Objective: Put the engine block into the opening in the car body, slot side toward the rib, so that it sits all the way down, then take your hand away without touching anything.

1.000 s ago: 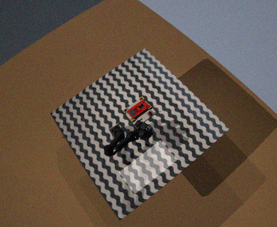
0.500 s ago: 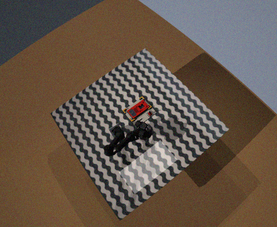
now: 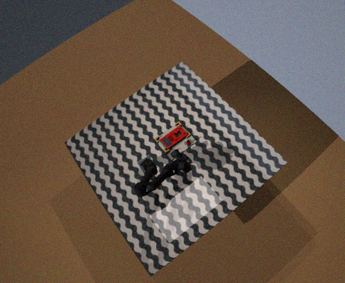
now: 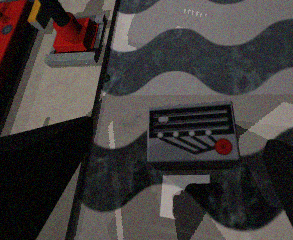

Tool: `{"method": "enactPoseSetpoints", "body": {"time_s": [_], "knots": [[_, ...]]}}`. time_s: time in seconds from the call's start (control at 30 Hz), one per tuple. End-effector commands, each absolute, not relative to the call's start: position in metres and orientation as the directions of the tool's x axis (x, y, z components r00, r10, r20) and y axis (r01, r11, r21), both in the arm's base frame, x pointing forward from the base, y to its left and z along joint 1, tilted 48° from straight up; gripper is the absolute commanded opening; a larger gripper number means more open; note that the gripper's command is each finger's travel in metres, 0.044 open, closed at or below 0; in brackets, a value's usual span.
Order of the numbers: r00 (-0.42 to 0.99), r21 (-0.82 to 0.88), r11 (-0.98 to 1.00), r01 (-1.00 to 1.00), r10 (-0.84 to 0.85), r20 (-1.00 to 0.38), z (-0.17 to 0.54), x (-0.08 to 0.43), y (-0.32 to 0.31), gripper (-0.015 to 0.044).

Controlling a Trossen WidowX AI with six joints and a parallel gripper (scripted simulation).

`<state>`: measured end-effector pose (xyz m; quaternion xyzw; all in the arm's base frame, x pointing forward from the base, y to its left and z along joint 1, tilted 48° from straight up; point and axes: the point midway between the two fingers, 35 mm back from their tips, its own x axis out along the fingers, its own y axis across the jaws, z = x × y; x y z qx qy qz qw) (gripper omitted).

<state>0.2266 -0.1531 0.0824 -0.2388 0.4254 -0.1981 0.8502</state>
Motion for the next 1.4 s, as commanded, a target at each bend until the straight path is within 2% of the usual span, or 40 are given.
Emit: {"method": "enactPoseSetpoints", "body": {"time_s": [0.0, 0.3, 0.6, 1.0, 1.37], "knots": [[0.517, -0.515, 0.831, 0.209, -0.541, -0.664, 0.081, 0.228, -0.153, 0.044], [0.392, -0.375, 0.823, 0.427, -0.542, -0.743, 0.077, 0.231, -0.152, 0.044], [0.253, -0.286, 0.706, 0.648, -0.554, -0.793, 0.076, 0.233, -0.15, 0.044], [0.056, -0.237, 0.403, 0.884, -0.595, -0.802, 0.081, 0.238, -0.145, 0.044], [-0.102, -0.194, 0.065, 0.979, -0.665, -0.74, 0.093, 0.246, -0.141, 0.044]]}}
